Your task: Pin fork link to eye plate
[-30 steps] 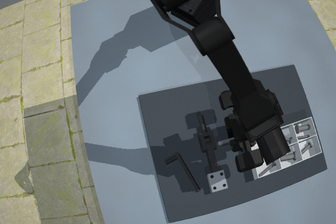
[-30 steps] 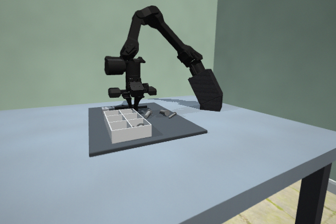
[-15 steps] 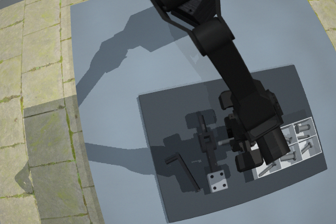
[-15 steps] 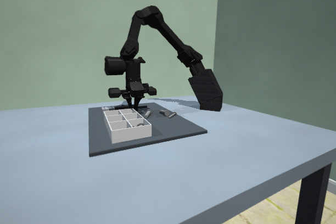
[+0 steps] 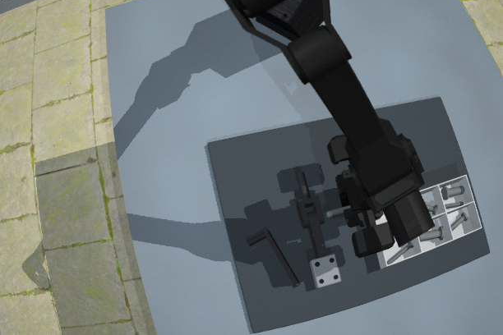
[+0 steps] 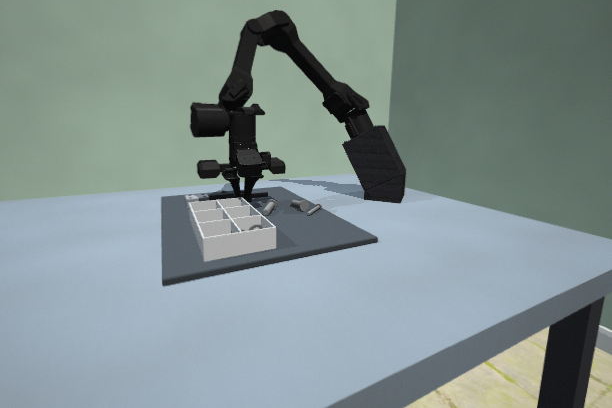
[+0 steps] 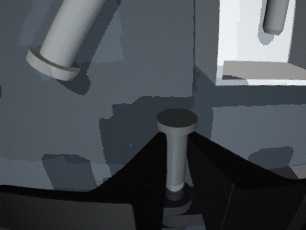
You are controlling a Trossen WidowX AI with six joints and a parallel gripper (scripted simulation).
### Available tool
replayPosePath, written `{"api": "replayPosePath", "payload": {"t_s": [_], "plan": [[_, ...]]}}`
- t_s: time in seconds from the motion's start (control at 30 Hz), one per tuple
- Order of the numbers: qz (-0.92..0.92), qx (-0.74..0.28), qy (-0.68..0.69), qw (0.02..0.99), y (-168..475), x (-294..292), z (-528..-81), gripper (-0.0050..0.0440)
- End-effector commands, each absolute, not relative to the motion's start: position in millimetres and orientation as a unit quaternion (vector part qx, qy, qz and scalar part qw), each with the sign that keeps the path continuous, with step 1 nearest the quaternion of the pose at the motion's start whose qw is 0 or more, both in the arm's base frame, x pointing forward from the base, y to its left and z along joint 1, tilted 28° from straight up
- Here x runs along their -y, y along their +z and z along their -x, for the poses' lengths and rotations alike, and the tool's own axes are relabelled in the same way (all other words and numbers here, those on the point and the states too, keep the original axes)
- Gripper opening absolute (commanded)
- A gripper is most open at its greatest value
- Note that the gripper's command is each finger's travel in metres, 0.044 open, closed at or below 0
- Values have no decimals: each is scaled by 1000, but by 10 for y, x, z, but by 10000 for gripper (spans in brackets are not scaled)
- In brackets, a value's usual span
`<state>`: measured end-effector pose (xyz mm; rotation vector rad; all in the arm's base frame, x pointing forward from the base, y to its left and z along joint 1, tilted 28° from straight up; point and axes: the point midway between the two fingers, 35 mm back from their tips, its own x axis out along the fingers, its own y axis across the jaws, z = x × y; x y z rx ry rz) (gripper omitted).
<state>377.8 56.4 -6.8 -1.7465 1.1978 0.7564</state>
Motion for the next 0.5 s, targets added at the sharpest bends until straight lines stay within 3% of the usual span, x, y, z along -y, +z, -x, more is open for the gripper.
{"api": "replayPosePath", "payload": {"t_s": [0.0, 0.47], "plan": [[701, -479, 305, 430, -75, -566, -3779, 13], [701, -479, 305, 430, -73, -550, -3780, 13]]}}
